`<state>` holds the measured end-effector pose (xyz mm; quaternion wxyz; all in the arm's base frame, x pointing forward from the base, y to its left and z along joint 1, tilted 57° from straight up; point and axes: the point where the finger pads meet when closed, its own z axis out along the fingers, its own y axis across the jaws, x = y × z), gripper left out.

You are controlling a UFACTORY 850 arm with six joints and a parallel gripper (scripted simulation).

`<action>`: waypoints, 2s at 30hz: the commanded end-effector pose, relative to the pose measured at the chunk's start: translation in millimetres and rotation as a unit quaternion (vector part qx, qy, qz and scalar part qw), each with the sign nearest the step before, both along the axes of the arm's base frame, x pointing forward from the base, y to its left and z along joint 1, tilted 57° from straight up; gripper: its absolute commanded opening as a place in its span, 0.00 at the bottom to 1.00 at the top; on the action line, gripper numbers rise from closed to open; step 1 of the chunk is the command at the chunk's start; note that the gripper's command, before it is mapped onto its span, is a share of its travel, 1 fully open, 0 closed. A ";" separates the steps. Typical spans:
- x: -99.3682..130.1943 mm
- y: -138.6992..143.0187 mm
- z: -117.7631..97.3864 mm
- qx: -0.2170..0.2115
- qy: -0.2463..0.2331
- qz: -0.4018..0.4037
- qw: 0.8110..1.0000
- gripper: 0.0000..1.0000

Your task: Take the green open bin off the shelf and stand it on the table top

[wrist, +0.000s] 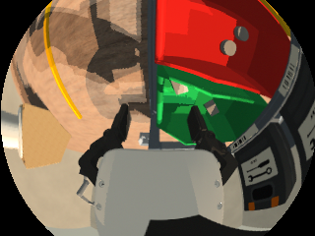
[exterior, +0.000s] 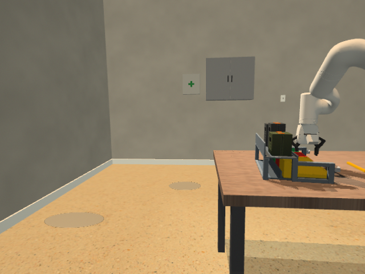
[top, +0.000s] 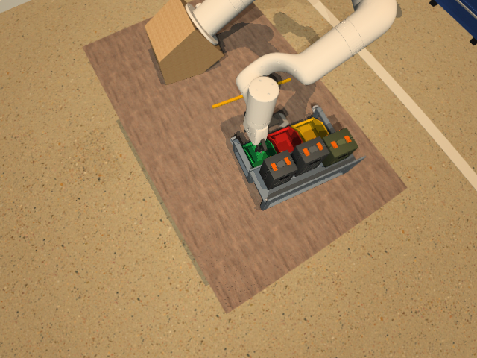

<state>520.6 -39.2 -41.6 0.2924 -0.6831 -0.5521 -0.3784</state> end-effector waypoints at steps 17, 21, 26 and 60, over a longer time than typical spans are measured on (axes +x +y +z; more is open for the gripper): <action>3.2 10.5 -7.1 0.000 -0.001 0.000 1.000 1.00; 3.2 10.5 -7.1 0.000 -0.001 0.000 1.000 1.00; 3.2 10.5 -7.1 0.000 -0.001 0.000 1.000 1.00; 4.1 14.4 -9.7 0.000 -0.001 0.000 1.000 1.00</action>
